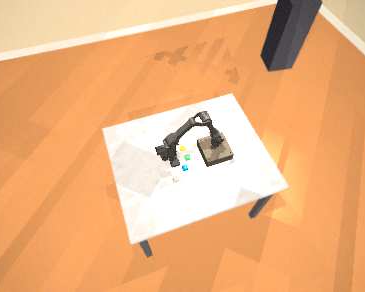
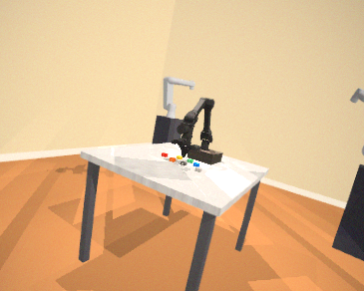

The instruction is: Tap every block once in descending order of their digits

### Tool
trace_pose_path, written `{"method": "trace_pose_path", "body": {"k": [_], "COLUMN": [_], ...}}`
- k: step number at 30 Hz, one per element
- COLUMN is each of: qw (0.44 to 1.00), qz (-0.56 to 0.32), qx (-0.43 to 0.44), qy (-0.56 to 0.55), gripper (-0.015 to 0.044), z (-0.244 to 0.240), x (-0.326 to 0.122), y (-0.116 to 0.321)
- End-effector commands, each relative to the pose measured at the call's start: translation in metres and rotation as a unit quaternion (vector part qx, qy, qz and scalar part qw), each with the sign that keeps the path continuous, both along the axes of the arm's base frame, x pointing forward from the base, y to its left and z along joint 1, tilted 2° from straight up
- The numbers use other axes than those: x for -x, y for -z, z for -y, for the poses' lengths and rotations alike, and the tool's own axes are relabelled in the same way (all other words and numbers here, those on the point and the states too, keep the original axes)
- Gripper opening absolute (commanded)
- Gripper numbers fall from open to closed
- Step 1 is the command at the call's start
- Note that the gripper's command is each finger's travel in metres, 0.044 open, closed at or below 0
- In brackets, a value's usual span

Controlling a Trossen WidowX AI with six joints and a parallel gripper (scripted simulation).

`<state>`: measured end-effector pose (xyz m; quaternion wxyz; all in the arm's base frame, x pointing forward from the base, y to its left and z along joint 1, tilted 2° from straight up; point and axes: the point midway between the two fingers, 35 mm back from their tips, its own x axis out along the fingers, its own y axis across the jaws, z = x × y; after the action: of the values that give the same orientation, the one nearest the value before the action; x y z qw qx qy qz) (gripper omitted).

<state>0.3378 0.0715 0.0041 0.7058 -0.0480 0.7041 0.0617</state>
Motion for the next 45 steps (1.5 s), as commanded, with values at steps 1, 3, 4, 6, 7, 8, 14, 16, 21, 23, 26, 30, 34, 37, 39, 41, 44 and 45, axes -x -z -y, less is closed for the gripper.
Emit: {"method": "trace_pose_path", "body": {"k": [1,3,4,6,7,8,14,16,21,23,26,30,34,37,39,41,44,45], "qw": [1.0,1.0,1.0,1.0,1.0,1.0,1.0,1.0,1.0,1.0,1.0,1.0,1.0,1.0,1.0,1.0,1.0,1.0], "qz": [-0.002,-0.002,-0.002,-0.002,-0.002,-0.002,-0.002,-0.002,-0.002,-0.002,-0.001,-0.002,-0.002,-0.001,-0.001,-0.001,-0.001,-0.001], "qx": [0.002,0.002,0.002,0.002,0.002,0.002,0.002,0.002,0.002,0.002,0.001,0.002,0.002,0.002,0.002,0.002,0.002,0.002], "qy": [-0.001,-0.001,-0.001,-0.001,-0.001,-0.001,-0.001,-0.001,-0.001,-0.001,-0.001,-0.001,-0.001,-0.001,-0.001,-0.001,-0.001,-0.001], "gripper": [0.002,0.002,0.002,0.002,0.002,0.002,0.002,0.002,0.002,0.002,0.002,0.002,0.002,0.002,0.002,0.002,0.002,0.002], "z": [0.001,0.001,0.001,0.0,0.0,0.0,0.0,0.0,0.0,0.0,0.001,0.001,0.001,0.002,0.002,0.002,0.005,0.013], "x": [0.001,0.001,0.001,0.001,0.001,0.001,0.001,0.001,0.001,0.001,0.001,0.001,-0.001,-0.001,0.001,0.001,0.0,-0.002], "y": [0.008,0.011,0.012,0.016,0.017,0.019,0.028,0.03,0.031,0.031,0.004,0.001,-0.013,-0.067,-0.081,-0.081,-0.081,-0.08]}}
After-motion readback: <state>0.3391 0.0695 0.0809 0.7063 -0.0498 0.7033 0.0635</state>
